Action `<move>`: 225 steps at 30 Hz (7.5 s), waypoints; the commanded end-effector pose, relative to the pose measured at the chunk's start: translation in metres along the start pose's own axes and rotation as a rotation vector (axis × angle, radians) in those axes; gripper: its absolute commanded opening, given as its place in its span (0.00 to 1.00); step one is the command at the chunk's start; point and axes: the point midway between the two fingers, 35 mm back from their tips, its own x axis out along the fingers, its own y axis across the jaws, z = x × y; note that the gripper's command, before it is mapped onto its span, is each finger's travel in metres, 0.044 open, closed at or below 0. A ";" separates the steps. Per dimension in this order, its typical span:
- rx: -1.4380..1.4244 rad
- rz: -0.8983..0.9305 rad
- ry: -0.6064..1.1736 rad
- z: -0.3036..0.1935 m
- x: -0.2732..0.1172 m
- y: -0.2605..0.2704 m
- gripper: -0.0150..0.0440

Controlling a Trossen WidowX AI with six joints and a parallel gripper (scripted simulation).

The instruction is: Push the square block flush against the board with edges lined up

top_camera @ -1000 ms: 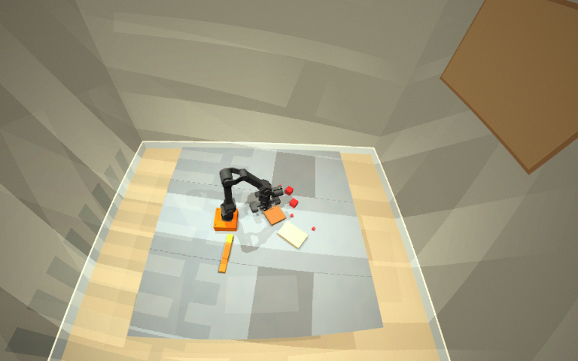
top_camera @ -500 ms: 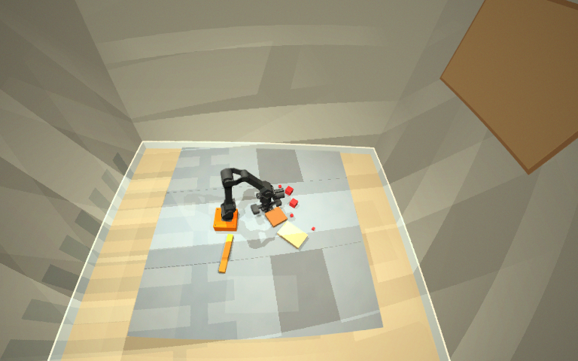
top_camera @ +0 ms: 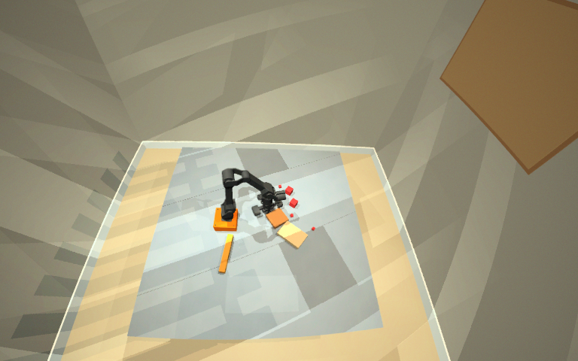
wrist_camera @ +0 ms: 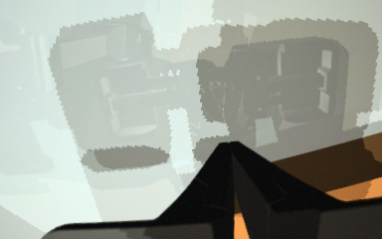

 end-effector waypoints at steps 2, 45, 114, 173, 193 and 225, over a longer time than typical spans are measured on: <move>0.000 0.001 0.007 0.004 0.001 -0.001 0.25; 0.152 -0.002 0.004 0.038 -0.057 -0.014 0.25; 1.399 -0.013 0.001 -0.013 -0.003 -0.104 0.25; 1.399 -0.010 0.005 -0.028 -0.003 -0.046 0.25; 1.399 -0.010 0.006 -0.033 -0.003 -0.038 0.25; 1.399 -0.013 0.002 -0.024 -0.002 -0.089 0.25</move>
